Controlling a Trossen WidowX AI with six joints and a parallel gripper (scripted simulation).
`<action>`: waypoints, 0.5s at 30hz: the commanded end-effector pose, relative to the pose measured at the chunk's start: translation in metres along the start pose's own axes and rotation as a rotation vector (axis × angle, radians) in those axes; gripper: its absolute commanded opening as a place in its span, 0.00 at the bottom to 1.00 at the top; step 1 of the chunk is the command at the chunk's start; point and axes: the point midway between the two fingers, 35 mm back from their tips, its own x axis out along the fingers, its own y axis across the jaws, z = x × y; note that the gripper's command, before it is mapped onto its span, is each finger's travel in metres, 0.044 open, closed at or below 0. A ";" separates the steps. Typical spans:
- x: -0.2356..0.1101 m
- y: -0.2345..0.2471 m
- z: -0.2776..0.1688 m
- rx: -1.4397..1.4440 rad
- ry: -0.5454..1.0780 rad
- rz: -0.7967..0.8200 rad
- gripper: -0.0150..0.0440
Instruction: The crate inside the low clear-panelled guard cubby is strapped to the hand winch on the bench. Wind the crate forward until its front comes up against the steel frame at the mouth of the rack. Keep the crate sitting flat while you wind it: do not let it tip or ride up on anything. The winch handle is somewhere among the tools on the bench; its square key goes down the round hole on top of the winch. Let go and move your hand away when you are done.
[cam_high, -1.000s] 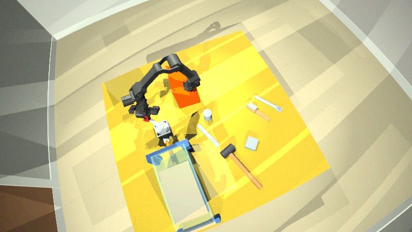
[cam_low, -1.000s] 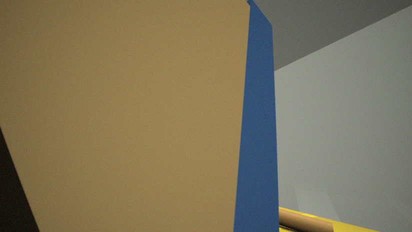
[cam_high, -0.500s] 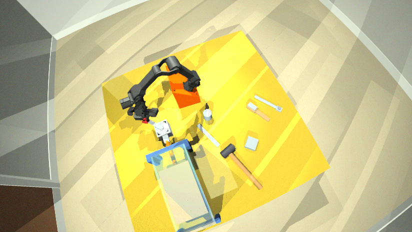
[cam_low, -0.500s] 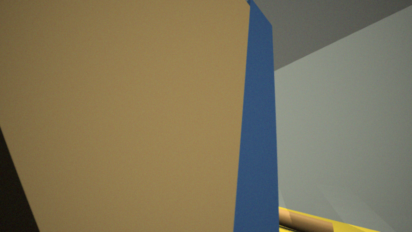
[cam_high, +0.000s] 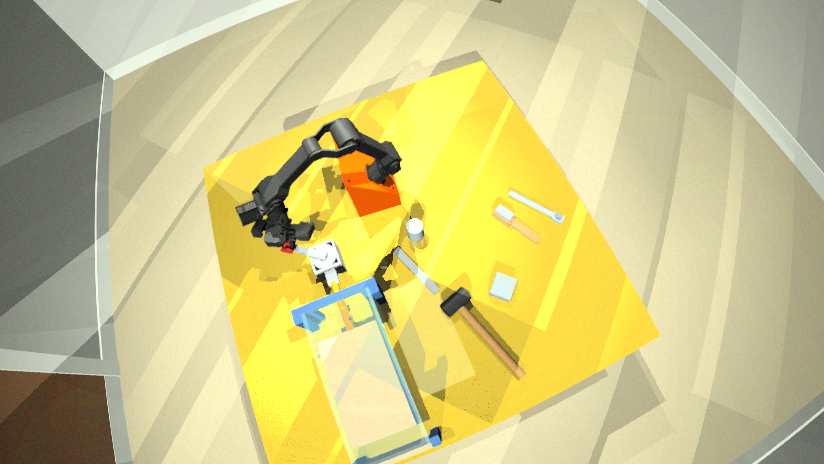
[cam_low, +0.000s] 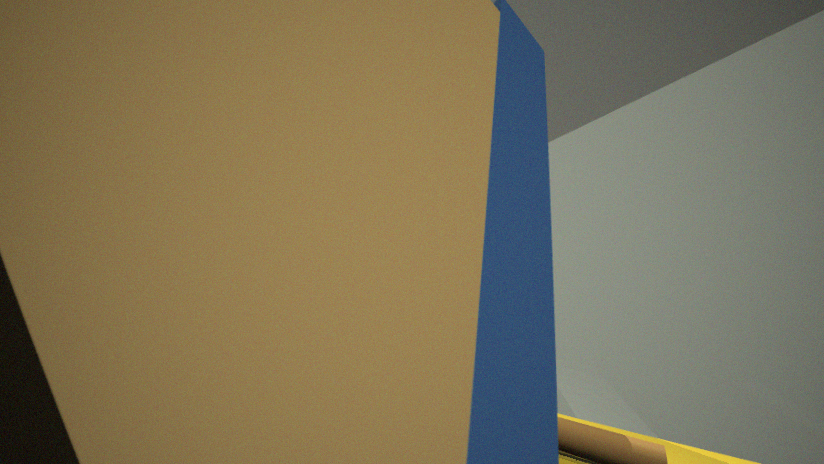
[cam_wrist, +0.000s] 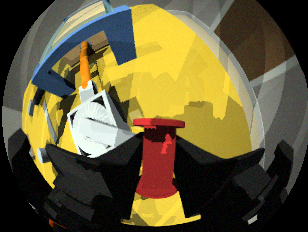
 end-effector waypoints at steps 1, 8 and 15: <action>0.008 -0.001 0.010 -0.017 -0.010 0.005 0.25; 0.011 0.000 0.017 -0.017 -0.010 0.005 0.25; 0.015 0.000 0.024 -0.018 -0.010 0.006 0.25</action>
